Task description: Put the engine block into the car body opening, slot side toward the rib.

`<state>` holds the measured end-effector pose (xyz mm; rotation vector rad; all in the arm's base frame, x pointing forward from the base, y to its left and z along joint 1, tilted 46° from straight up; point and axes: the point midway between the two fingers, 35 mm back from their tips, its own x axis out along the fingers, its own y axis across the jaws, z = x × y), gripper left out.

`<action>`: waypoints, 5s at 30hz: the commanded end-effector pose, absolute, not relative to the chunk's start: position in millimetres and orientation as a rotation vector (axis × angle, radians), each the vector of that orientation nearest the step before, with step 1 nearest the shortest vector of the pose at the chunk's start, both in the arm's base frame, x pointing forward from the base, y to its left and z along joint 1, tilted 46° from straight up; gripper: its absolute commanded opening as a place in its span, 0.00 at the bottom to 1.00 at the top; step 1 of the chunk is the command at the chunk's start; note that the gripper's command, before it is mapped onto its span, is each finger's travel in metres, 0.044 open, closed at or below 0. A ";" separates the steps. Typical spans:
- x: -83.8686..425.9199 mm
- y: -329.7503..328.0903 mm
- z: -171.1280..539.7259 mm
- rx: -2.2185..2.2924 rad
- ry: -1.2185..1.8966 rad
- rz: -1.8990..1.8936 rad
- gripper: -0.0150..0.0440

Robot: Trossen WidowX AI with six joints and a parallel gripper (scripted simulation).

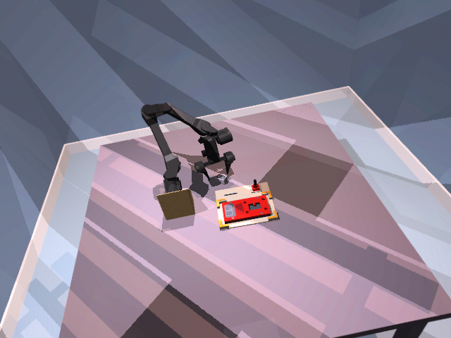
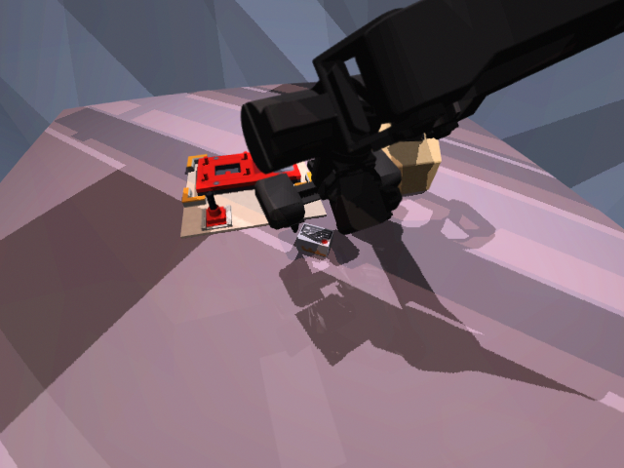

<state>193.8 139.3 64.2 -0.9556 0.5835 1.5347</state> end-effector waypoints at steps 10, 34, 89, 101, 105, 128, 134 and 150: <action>200.6 135.5 72.0 -1.159 0.185 1.722 1.00; 207.3 142.0 68.6 -1.326 -0.201 1.778 1.00; 217.1 123.7 79.8 -1.343 -0.183 1.782 0.25; 217.7 97.6 105.0 -1.341 -0.183 1.784 0.25; 216.7 89.3 114.1 -1.338 -0.186 1.784 0.25; 232.0 60.2 121.7 -1.144 0.062 1.740 0.25; 244.5 54.1 111.1 -1.014 0.214 1.698 0.25; 273.4 37.5 80.0 -0.674 0.577 1.549 0.25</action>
